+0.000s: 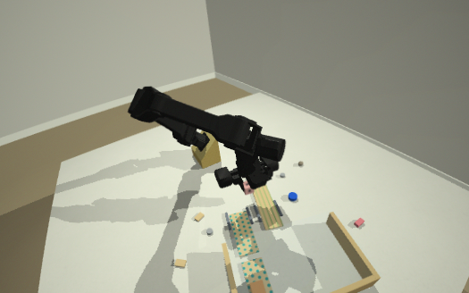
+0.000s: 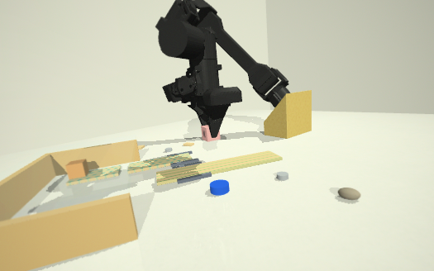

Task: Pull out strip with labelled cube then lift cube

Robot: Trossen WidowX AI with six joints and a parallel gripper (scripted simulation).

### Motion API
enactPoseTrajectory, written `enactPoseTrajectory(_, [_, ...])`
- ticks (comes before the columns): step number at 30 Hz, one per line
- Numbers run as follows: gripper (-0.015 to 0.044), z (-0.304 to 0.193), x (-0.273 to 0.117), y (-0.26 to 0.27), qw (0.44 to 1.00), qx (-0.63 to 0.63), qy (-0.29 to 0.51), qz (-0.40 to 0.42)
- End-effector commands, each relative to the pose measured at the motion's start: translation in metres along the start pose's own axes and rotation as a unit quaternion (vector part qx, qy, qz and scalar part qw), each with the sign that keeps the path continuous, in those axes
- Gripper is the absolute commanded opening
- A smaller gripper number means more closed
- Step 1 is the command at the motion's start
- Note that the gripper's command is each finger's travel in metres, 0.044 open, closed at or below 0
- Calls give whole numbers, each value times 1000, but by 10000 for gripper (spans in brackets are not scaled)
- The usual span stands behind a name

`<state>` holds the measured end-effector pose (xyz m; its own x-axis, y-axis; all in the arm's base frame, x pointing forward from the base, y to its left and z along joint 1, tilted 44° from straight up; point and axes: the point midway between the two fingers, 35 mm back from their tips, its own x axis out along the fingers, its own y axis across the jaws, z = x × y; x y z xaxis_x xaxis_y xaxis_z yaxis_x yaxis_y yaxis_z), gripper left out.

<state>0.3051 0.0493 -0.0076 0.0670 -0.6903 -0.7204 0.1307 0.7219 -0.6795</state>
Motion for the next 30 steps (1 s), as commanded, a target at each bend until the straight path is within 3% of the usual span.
enactPoseTrajectory(1, [0,-5,-1,-1,1000,4,0,2])
enactPoseTrajectory(8, [0,-5,-35,-1,1000,4,1,3])
enactPoseTrajectory(30, [0,-5,-36,-1,1000,3,1,3])
